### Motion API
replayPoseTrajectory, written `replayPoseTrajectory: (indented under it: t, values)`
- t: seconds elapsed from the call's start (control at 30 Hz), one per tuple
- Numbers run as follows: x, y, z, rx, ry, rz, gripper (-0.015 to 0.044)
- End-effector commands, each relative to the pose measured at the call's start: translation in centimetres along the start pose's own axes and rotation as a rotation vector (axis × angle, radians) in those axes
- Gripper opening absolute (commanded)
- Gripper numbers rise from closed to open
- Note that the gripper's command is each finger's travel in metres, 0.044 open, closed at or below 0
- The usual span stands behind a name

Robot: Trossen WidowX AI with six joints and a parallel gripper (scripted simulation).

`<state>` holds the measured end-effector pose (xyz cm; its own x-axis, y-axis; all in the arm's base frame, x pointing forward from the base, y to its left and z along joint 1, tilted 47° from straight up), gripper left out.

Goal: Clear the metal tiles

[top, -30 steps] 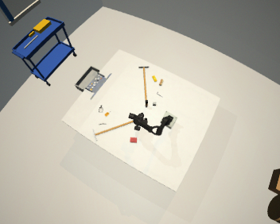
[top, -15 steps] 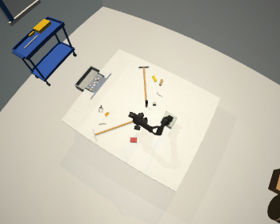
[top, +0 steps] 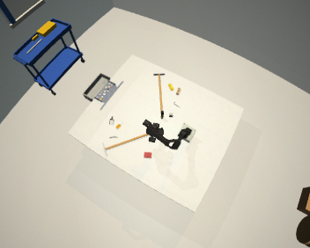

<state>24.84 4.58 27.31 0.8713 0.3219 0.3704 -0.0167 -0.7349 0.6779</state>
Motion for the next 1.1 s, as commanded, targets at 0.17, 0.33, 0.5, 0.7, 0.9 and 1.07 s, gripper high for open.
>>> replayPoseTrajectory:
  t: [0.17,0.33,0.5,0.7,0.9,1.07]
  values:
    - [0.2,1.6,0.4,0.003,0.035,0.010,0.0000]
    - [1.1,1.8,2.3,-0.015,0.139,0.022,0.0000]
    - [1.8,2.0,4.3,-0.033,0.243,0.032,0.0000]
    - [2.5,2.2,6.8,-0.057,0.367,0.040,0.0000]
    - [3.0,2.4,9.3,-0.083,0.491,0.046,0.0000]
    - [3.3,2.6,11.6,-0.107,0.593,0.049,0.0000]
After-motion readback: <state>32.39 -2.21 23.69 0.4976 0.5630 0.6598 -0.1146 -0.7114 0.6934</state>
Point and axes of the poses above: the point midway between the two fingers, 35 mm back from their tips, its own y axis back along the fingers, its own z axis across the jaws, x = y × z, the point moved 7 cm from there along y, back along the fingers, and after that the axes turned 11 degrees about y, right-handed, at the moved point
